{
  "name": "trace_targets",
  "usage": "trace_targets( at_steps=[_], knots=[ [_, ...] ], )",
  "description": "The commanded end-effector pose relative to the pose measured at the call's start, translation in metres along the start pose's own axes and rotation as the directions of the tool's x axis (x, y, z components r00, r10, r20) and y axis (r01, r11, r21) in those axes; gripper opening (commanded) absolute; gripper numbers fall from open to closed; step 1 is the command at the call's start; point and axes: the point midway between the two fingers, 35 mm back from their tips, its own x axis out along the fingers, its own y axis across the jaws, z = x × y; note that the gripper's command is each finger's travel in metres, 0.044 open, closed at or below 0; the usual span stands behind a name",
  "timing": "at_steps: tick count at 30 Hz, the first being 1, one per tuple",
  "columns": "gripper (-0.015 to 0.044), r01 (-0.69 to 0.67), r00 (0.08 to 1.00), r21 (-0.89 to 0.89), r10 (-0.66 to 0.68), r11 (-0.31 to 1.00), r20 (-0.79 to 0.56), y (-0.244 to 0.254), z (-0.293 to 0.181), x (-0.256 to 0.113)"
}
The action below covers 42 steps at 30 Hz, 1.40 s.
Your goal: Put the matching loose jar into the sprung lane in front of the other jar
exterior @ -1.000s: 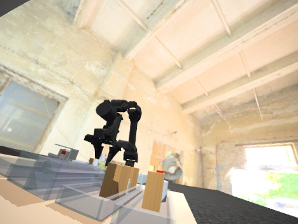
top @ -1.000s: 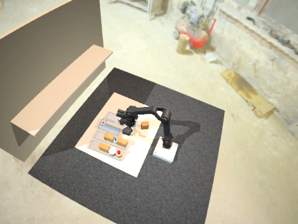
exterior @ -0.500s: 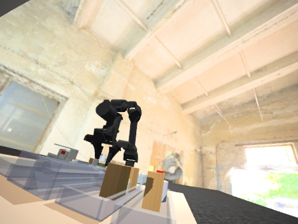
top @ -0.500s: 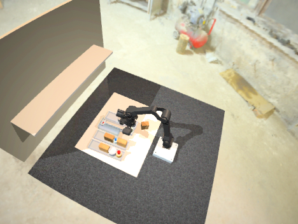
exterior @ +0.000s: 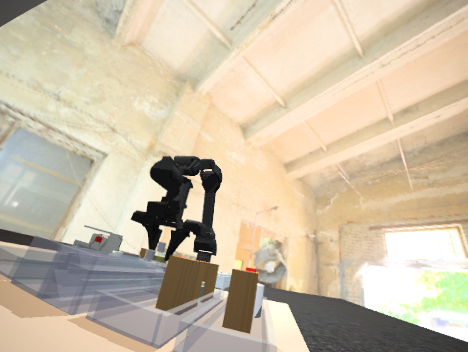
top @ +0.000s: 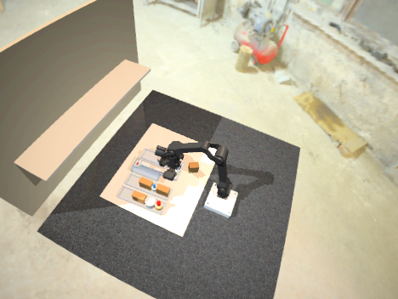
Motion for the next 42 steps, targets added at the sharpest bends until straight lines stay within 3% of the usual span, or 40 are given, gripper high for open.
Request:
trace_targets(
  at_steps=[1, 42],
  knots=[
    [0.0, 0.003, 1.0, 0.001, -0.003, 1.0, 0.031, -0.001, 0.008, -0.001],
    [0.0, 0.003, 1.0, 0.001, -0.003, 1.0, 0.031, -0.001, 0.007, 0.013]
  ],
)
